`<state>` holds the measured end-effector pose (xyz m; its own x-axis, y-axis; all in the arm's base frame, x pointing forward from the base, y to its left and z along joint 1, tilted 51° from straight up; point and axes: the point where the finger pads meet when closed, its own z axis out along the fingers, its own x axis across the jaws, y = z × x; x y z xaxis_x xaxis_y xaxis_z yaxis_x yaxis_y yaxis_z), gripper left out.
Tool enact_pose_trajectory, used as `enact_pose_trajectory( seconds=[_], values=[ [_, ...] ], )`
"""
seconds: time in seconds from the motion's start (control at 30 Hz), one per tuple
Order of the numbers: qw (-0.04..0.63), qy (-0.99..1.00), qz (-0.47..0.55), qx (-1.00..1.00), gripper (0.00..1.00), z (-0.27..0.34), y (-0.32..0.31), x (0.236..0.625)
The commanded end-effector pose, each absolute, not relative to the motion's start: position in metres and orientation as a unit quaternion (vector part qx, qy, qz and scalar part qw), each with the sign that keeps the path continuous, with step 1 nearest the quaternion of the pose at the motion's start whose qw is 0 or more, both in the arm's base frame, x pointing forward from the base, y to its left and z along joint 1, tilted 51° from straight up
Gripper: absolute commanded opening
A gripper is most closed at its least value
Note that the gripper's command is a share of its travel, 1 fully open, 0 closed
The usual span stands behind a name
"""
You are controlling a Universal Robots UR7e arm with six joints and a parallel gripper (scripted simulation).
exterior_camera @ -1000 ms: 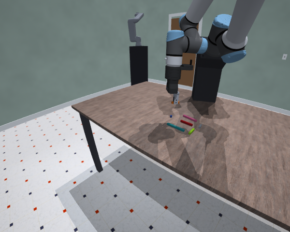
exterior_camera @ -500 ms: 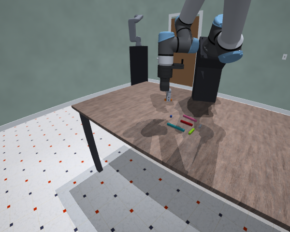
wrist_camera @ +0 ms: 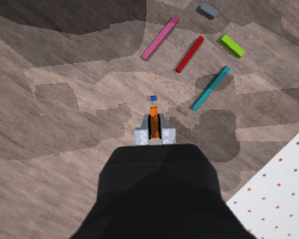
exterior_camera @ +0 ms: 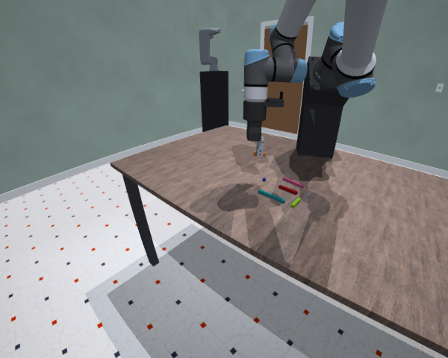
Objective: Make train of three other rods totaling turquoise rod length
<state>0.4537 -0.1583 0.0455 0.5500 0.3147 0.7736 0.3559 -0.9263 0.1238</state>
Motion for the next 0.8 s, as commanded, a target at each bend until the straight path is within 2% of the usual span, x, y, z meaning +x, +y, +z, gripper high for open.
enact_pose_trajectory(
  seconds=[0.0,0.77],
  values=[
    [0.023,-0.191,-0.433,-0.881,0.24,0.044,-0.158,0.456],
    [0.024,-0.191,-0.433,-0.881,0.24,0.003,-0.146,0.507]
  ],
)
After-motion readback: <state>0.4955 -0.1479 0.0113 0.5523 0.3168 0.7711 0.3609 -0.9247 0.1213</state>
